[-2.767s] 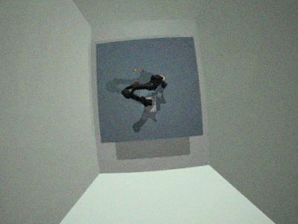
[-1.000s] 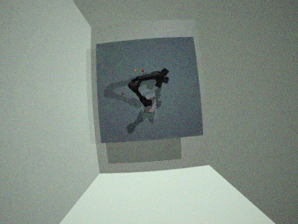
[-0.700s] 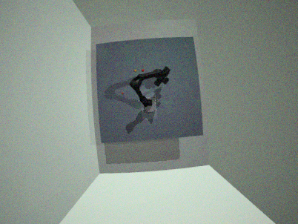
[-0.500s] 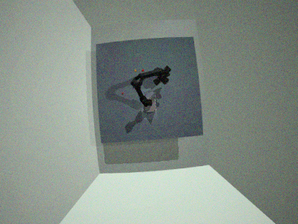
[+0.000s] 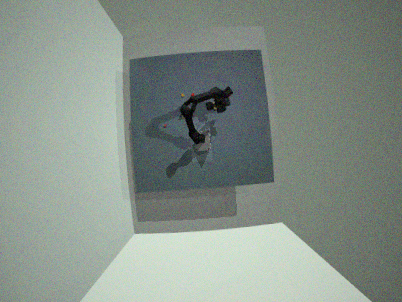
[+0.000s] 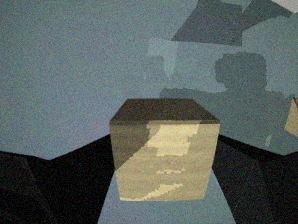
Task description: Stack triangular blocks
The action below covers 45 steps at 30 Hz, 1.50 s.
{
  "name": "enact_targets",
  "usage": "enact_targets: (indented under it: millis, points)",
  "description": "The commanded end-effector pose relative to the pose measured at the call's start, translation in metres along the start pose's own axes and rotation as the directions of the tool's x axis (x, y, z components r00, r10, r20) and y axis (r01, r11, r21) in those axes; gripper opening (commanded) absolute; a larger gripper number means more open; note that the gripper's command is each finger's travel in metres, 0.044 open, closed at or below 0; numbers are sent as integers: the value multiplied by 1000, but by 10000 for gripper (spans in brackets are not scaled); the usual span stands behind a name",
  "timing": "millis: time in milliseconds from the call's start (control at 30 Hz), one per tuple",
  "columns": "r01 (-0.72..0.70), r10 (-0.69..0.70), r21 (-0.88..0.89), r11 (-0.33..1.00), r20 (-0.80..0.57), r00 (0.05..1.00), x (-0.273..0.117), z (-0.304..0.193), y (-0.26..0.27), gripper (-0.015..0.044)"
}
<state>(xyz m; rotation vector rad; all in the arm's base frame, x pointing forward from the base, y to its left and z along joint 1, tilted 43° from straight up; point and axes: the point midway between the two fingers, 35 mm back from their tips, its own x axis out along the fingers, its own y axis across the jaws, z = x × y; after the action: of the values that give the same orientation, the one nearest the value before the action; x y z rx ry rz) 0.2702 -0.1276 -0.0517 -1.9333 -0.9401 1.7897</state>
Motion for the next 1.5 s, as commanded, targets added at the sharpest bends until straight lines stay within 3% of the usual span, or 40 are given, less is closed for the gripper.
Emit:
enact_targets:
  millis: [0, 1467]
  points:
    - [2, -3, 27, 1000, 9, 1000, -1, -1, 1, 0]
    - [-70, 74, 100, 993, -35, 997, -64, -4, -188, 0]
